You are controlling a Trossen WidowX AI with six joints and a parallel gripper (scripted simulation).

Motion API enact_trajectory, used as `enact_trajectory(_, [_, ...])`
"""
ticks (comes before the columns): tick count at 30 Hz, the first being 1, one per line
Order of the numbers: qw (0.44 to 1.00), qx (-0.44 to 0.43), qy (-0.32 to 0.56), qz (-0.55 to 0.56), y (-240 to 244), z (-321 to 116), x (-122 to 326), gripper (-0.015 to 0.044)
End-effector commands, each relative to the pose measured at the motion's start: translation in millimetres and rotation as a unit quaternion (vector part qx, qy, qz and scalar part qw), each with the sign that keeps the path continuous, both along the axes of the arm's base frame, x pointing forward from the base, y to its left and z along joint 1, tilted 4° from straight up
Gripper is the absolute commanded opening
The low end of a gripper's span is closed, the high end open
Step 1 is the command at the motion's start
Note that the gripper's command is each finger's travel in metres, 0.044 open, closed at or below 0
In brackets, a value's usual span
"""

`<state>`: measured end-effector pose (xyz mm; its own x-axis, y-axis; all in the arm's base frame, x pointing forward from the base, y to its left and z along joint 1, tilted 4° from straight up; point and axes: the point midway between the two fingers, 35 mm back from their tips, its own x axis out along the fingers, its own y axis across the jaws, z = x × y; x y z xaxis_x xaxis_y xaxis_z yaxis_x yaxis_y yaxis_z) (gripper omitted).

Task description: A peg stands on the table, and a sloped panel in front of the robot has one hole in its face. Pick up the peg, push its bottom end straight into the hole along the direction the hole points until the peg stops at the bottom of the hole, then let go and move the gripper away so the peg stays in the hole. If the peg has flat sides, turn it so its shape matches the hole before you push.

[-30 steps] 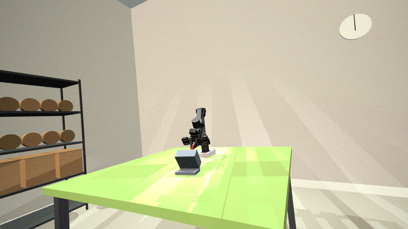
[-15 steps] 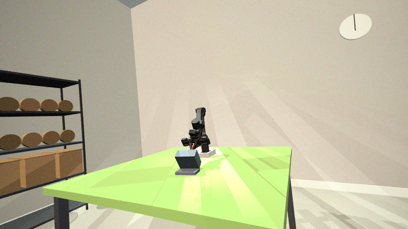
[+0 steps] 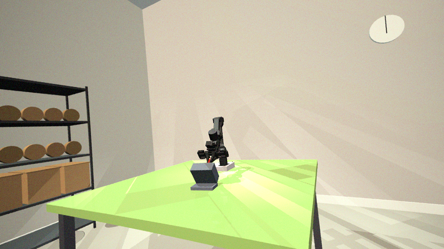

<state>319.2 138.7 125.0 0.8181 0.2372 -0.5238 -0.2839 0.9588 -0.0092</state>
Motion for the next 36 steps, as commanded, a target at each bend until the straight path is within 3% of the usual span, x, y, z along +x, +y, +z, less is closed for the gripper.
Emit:
enact_trajectory(1, [1.0, 0.001, -0.001, 0.0, 0.6, 2.0, 0.9, 0.0])
enact_trajectory(36, [1.0, 0.001, -0.001, 0.0, 4.4, -1.0, 10.9, 0.0])
